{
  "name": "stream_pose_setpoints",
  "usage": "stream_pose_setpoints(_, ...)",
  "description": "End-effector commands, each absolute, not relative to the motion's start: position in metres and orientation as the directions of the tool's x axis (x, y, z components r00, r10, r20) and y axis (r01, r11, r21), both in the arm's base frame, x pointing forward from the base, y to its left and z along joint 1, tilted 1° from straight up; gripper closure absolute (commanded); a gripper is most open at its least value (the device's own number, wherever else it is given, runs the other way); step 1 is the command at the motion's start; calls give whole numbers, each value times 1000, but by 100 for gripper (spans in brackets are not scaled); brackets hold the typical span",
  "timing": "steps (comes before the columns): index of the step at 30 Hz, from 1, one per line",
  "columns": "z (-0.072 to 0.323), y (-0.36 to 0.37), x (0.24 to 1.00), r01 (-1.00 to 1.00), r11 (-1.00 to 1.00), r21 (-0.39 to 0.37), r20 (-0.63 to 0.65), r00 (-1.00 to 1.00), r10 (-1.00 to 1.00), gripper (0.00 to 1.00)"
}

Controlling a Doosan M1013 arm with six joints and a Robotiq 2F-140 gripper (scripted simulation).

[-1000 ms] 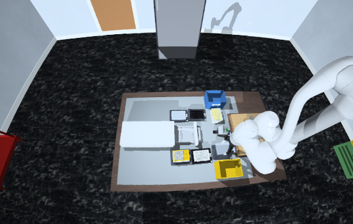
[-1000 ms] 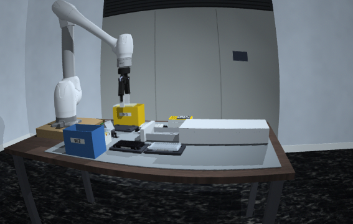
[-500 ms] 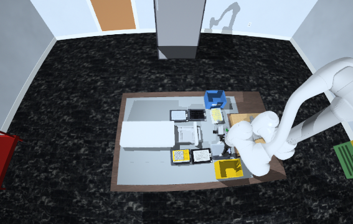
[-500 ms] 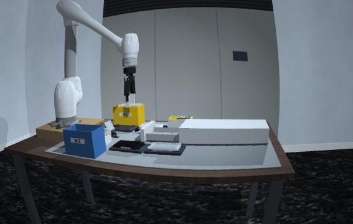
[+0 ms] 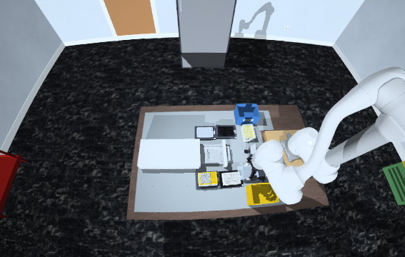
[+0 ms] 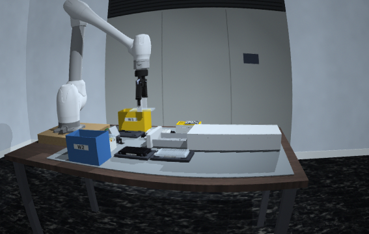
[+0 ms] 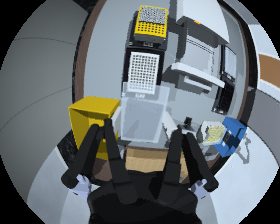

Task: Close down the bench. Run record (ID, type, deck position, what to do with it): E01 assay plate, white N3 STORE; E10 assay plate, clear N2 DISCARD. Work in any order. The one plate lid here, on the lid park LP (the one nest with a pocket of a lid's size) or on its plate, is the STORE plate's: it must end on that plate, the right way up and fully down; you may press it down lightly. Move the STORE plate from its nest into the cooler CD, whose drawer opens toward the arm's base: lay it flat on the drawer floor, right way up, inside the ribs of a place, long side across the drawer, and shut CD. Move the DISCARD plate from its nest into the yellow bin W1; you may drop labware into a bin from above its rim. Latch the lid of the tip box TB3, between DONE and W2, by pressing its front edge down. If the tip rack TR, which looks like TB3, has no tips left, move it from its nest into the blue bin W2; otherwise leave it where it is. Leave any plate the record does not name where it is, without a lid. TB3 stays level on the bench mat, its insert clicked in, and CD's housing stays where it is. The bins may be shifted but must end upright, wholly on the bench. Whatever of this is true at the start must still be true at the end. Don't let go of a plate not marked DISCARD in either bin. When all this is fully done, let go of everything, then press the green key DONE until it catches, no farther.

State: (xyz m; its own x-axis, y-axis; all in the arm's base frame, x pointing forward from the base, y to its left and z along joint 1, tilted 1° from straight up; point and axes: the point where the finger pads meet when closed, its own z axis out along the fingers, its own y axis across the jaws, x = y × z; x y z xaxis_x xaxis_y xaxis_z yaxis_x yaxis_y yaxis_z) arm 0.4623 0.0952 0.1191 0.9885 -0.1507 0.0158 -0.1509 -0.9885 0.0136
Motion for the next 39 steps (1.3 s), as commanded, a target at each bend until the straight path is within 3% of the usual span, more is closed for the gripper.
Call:
stream_pose_setpoints(1,119,95,470,-151,-988,13,16,988,-151,100)
stream_pose_setpoints(39,120,90,550,-151,-988,13,16,988,-151,100)
